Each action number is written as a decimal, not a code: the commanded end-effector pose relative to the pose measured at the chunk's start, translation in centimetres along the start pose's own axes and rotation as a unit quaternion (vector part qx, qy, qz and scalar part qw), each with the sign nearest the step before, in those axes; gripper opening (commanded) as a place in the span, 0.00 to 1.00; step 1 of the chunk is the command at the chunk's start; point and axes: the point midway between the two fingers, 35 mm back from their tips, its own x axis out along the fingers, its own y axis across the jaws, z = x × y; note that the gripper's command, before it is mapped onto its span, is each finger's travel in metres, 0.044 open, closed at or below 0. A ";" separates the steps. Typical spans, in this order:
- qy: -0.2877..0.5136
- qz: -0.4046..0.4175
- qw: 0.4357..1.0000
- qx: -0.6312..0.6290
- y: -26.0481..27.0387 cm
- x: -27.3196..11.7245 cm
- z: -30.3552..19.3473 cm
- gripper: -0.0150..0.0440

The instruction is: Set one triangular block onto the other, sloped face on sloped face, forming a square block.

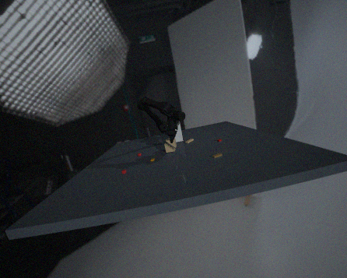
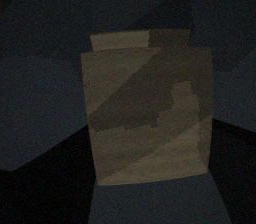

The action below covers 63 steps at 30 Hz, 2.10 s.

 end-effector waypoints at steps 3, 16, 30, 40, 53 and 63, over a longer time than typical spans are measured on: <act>-0.002 0.002 1.000 -0.002 0.1 0.3 0.1 0.25; -0.002 0.002 1.000 -0.002 0.1 1.1 0.3 0.25; -0.003 0.001 1.000 -0.001 0.1 2.0 0.5 0.25; -0.003 0.001 1.000 -0.001 0.1 2.3 0.6 0.25; -0.002 0.002 1.000 0.000 0.1 2.3 0.7 0.25; -0.003 0.002 1.000 0.000 0.1 2.3 0.7 0.25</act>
